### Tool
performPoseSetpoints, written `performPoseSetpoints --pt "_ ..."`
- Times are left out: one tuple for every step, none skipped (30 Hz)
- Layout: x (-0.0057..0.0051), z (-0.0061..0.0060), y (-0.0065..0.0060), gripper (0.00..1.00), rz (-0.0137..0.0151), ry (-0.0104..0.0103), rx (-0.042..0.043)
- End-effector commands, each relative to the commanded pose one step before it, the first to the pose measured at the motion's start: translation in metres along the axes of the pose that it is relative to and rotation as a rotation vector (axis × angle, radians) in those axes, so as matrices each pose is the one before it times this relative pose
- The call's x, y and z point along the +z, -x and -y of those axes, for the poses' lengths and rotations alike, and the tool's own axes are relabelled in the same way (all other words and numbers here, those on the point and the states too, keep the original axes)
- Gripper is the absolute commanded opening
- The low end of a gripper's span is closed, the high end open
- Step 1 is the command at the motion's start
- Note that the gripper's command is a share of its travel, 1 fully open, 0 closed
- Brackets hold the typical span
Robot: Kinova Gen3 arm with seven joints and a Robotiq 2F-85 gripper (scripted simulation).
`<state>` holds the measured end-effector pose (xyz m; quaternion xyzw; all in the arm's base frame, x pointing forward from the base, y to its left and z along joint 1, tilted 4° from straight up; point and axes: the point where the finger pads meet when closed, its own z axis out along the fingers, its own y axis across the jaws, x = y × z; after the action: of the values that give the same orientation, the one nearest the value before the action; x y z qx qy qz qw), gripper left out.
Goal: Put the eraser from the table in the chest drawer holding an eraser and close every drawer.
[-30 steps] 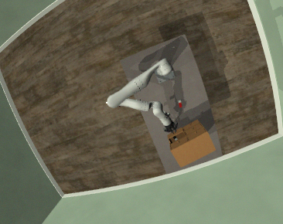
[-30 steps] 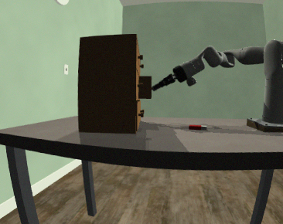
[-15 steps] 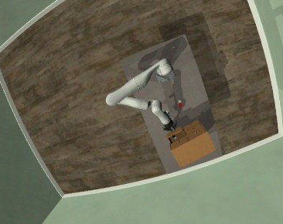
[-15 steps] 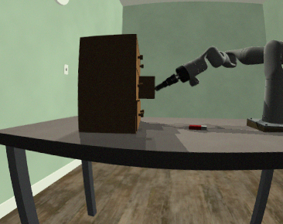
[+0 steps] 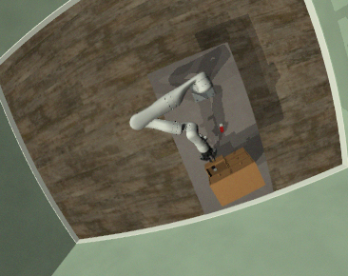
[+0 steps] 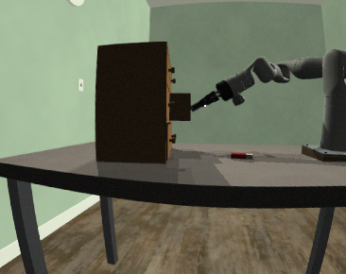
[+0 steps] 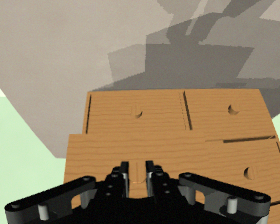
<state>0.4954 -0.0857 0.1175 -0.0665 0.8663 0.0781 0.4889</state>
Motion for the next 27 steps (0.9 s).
performPoseSetpoints --pt "-0.00044 0.0006 0.00064 0.13 0.00124 -0.00145 -0.00079" --pt "0.0 0.0 0.0 0.13 0.0 0.0 0.0" --pt "0.0 0.0 0.0 0.13 0.0 0.0 0.0" --pt "0.0 0.0 0.0 0.13 0.0 0.0 0.0" --pt "0.0 0.0 0.0 0.13 0.0 0.0 0.0" --pt "0.0 0.0 0.0 0.13 0.0 0.0 0.0" --pt "0.0 0.0 0.0 0.13 0.0 0.0 0.0" --pt "0.0 0.0 0.0 0.13 0.0 0.0 0.0" --pt "0.0 0.0 0.0 0.13 0.0 0.0 0.0" --pt "0.0 0.0 0.0 0.13 0.0 0.0 0.0" --pt "0.0 0.0 0.0 0.13 0.0 0.0 0.0" --pt "0.0 0.0 0.0 0.13 0.0 0.0 0.0" --pt "0.0 0.0 0.0 0.13 0.0 0.0 0.0" --pt "0.0 0.0 0.0 0.17 0.0 0.0 0.0" --pt "0.0 0.0 0.0 0.17 0.0 0.0 0.0" --pt "0.0 0.0 0.0 0.21 0.0 0.0 0.0" --pt "0.0 0.0 0.0 0.21 0.0 0.0 0.0" --pt "0.0 0.0 0.0 0.25 0.0 0.0 0.0" --pt "0.0 0.0 0.0 0.25 0.0 0.0 0.0" --pt "0.0 0.0 0.0 0.25 0.0 0.0 0.0" --pt "0.0 0.0 0.0 0.25 0.0 0.0 0.0" --pt "0.0 0.0 0.0 0.29 0.0 0.0 0.0" --pt "0.0 0.0 0.0 0.29 0.0 0.0 0.0" --pt "0.0 0.0 0.0 0.33 0.0 0.0 0.0" --pt "0.0 0.0 0.0 0.33 0.0 0.0 0.0" --pt "0.0 0.0 0.0 0.33 0.0 0.0 0.0" --pt "0.0 0.0 0.0 0.33 0.0 0.0 0.0"
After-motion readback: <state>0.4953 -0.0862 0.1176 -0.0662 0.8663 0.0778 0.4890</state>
